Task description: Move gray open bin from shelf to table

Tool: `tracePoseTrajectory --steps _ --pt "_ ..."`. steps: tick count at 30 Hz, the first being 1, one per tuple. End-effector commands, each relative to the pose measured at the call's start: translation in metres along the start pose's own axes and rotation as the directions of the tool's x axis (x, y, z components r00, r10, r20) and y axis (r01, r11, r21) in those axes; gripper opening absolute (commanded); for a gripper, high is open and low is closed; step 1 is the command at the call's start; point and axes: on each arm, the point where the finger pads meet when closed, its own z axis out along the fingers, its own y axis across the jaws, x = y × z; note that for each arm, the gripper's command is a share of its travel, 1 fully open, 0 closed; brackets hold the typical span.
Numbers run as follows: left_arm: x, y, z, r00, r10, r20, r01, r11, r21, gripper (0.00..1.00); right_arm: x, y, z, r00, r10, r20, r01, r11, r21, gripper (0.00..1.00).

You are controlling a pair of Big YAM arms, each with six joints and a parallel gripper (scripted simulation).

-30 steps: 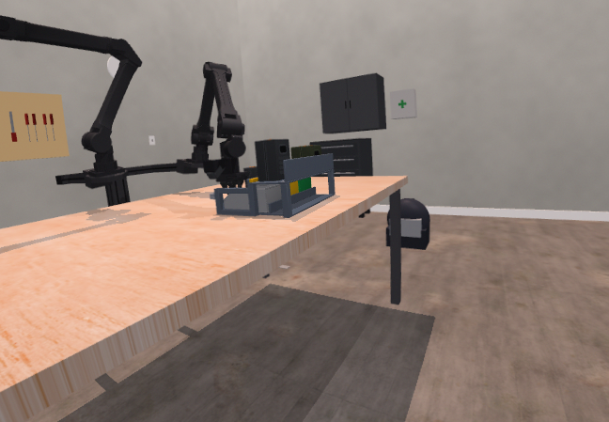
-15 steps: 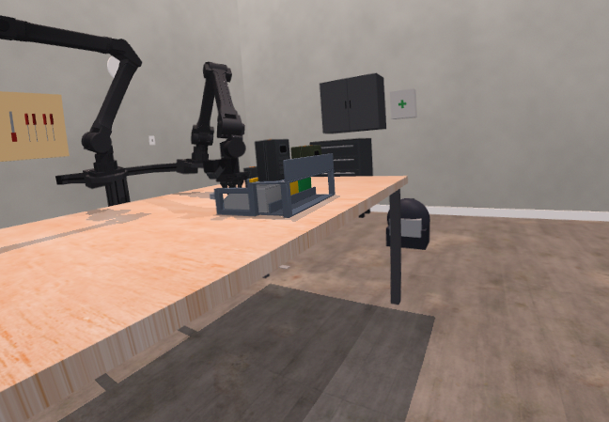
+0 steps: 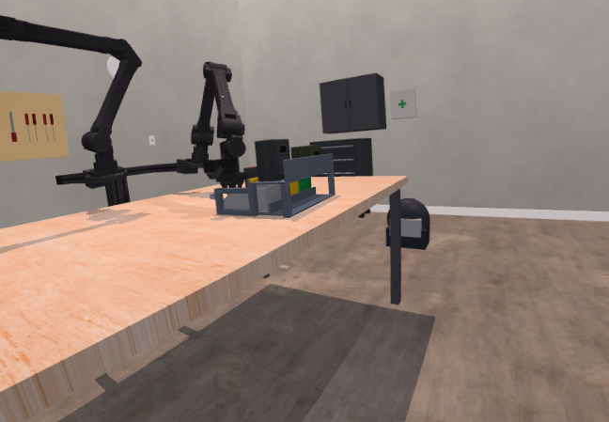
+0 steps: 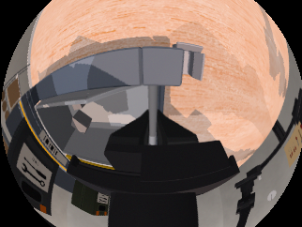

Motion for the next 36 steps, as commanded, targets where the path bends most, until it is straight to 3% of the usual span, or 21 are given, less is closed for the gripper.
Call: tracePoseTrajectory --steps 1,36 --pt "-0.017 0.025 -0.021 0.999 0.011 0.035 -0.009 0.998 -0.056 0.00 -0.011 -0.007 -0.006 0.999 0.009 0.030 -0.010 1.000 0.015 1.00" --pt "-0.020 0.024 -0.041 0.999 0.011 0.042 -0.009 0.998 -0.063 0.00 -0.011 -0.007 -0.006 0.999 0.009 0.030 -0.010 1.000 0.015 1.00"
